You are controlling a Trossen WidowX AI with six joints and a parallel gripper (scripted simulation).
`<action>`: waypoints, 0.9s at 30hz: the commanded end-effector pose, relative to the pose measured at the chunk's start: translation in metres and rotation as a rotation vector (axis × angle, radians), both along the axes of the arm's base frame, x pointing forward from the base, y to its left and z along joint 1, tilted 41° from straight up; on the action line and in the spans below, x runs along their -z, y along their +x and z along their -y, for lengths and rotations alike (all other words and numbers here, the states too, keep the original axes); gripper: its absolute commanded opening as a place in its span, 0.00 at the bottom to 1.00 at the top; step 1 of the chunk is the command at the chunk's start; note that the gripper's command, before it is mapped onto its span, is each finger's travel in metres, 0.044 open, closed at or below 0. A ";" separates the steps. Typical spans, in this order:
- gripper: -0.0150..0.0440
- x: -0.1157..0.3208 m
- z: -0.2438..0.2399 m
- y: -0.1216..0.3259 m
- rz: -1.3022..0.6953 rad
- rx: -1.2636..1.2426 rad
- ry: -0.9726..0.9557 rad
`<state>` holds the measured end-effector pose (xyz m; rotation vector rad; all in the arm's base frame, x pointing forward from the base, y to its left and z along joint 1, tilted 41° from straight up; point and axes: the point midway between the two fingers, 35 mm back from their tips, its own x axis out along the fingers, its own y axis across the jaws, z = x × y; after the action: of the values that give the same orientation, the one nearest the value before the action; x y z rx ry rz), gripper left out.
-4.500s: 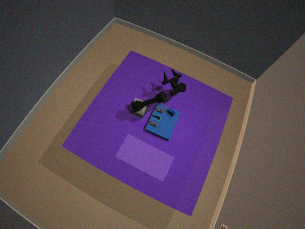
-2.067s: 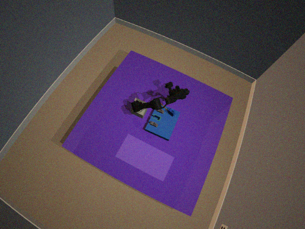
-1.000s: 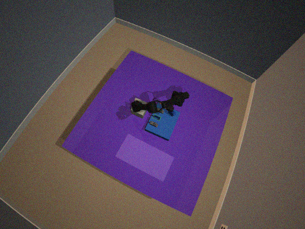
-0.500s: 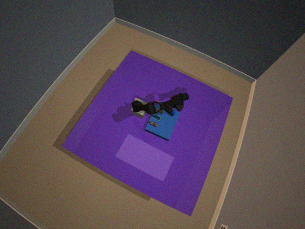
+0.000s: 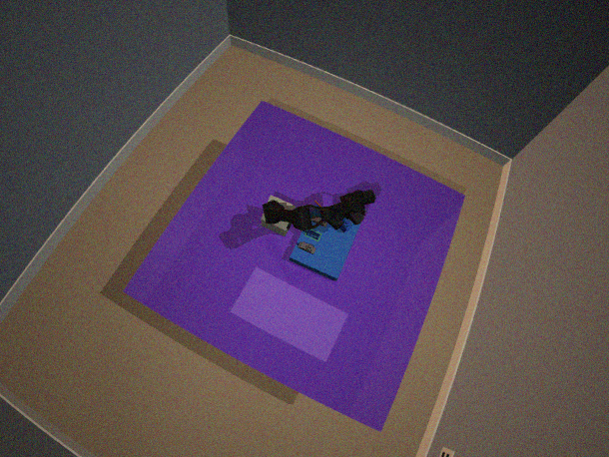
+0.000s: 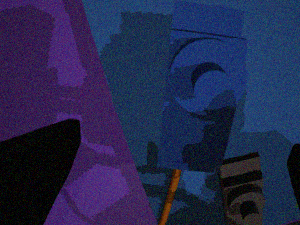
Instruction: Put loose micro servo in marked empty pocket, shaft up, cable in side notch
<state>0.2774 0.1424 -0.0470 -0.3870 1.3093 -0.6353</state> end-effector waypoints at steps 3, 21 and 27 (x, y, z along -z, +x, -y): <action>1.00 0.007 0.008 0.000 -0.007 -0.003 -0.009; 0.51 0.013 0.014 0.001 -0.007 -0.003 -0.009; 0.44 0.013 0.014 0.001 -0.007 -0.003 -0.009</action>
<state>0.2779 0.1296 -0.0602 -0.3923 1.3132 -0.6405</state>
